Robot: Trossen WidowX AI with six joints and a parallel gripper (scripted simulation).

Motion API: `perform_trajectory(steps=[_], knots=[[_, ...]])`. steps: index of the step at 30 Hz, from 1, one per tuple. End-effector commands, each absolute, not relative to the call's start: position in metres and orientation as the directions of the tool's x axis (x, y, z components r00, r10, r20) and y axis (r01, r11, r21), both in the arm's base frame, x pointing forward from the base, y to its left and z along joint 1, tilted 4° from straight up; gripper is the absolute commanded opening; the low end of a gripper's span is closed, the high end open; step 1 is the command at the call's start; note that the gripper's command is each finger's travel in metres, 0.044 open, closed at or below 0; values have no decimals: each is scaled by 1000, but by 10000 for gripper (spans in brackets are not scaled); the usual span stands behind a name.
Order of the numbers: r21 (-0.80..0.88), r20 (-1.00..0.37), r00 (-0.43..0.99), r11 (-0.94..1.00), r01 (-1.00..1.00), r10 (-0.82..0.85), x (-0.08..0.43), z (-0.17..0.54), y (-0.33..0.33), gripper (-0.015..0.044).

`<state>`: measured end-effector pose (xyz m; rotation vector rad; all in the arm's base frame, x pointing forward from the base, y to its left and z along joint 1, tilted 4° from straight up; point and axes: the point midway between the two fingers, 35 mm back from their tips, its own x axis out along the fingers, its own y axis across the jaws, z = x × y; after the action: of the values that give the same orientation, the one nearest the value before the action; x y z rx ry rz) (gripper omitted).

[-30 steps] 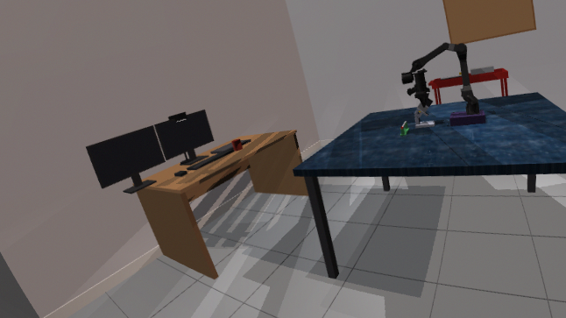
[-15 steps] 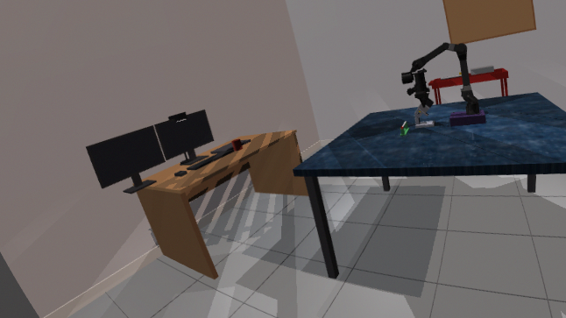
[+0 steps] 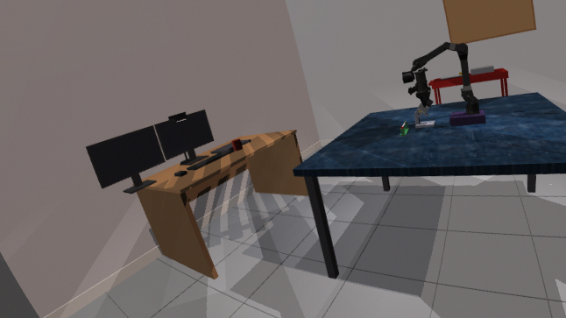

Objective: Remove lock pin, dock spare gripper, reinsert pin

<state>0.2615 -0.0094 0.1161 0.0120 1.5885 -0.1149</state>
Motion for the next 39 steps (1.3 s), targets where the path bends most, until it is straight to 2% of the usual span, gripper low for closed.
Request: perform_trajectory(steps=[1,39], knots=[[-66,-998,-20,995,81,-64,255,123,-8,440],[-71,-994,-88,996,51,-67,209,160,-2,440]])
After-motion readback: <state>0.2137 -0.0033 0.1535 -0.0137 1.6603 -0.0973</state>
